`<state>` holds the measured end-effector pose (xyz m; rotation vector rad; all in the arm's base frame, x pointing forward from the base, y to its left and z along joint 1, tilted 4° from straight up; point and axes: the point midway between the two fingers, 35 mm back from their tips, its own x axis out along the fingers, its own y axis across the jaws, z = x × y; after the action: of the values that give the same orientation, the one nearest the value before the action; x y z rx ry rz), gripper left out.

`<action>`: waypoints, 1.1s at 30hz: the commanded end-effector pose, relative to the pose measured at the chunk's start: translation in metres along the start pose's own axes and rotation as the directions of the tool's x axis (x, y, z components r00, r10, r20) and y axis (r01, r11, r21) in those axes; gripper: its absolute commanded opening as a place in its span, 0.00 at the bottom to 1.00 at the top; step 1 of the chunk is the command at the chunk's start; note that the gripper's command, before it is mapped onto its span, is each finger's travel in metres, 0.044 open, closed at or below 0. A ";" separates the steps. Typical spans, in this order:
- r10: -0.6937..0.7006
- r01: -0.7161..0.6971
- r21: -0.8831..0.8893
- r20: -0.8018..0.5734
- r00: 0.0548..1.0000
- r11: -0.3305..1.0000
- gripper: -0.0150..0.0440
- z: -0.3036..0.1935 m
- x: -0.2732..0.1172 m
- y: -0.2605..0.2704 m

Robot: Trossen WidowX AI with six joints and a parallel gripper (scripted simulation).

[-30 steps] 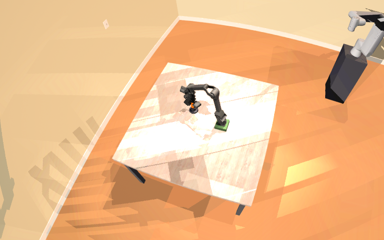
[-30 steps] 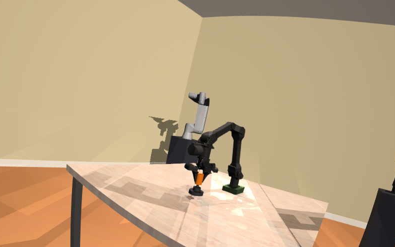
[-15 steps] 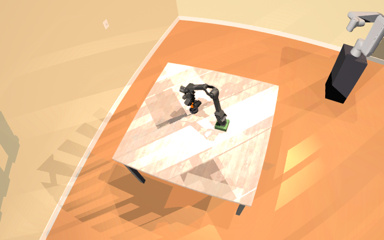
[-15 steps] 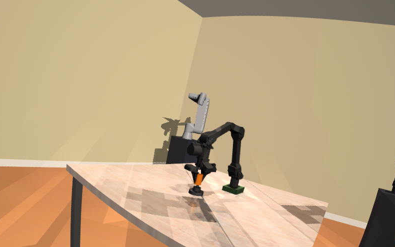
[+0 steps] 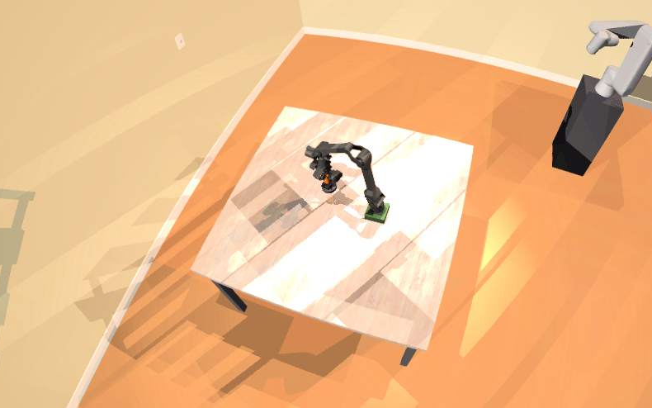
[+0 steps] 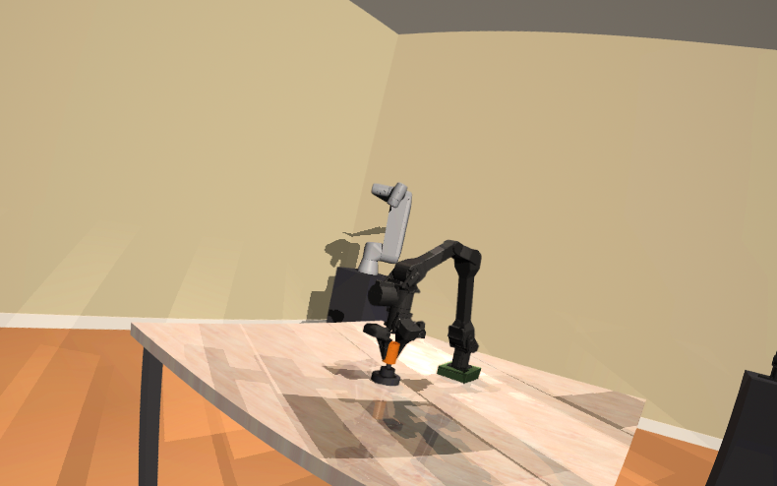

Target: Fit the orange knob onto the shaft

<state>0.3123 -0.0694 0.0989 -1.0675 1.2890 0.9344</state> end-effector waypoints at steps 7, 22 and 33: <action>-0.010 0.011 -0.191 0.005 1.000 0.981 0.25 0.001 -0.005 0.004; -0.010 0.011 -0.191 0.005 1.000 0.981 0.25 0.001 -0.003 0.003; -0.011 0.012 -0.391 0.005 1.000 0.920 0.25 0.001 -0.004 -0.001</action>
<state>0.3087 -0.0685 0.0999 -1.3510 1.1394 1.2051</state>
